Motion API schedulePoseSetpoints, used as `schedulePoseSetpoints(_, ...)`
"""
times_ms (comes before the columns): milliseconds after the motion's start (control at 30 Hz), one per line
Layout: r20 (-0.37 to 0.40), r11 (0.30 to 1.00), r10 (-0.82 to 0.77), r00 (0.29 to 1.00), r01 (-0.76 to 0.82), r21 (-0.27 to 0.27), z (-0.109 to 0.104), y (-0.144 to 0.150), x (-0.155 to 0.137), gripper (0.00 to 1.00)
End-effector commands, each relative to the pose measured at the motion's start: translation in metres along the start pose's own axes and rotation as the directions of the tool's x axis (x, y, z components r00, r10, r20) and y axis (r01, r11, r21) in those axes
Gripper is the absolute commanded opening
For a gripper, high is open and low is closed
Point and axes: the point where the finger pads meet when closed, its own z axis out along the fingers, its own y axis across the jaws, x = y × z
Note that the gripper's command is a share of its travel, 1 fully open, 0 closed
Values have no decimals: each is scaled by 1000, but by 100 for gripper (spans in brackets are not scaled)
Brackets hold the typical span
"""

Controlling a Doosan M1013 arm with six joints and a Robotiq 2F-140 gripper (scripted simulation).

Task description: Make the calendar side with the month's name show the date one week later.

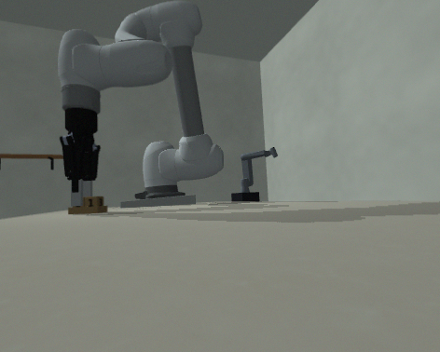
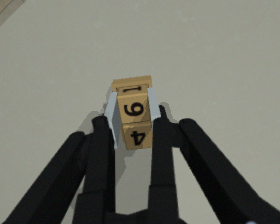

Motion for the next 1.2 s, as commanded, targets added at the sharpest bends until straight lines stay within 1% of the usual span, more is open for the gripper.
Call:
schedulePoseSetpoints(0,0,1000,0,1000,0,0,0,0,0,25)
schedulePoseSetpoints(1033,0,1000,0,1000,0,0,0,0,0,25)
schedulePoseSetpoints(1167,0,1000,0,1000,0,0,-6,0,0,25)
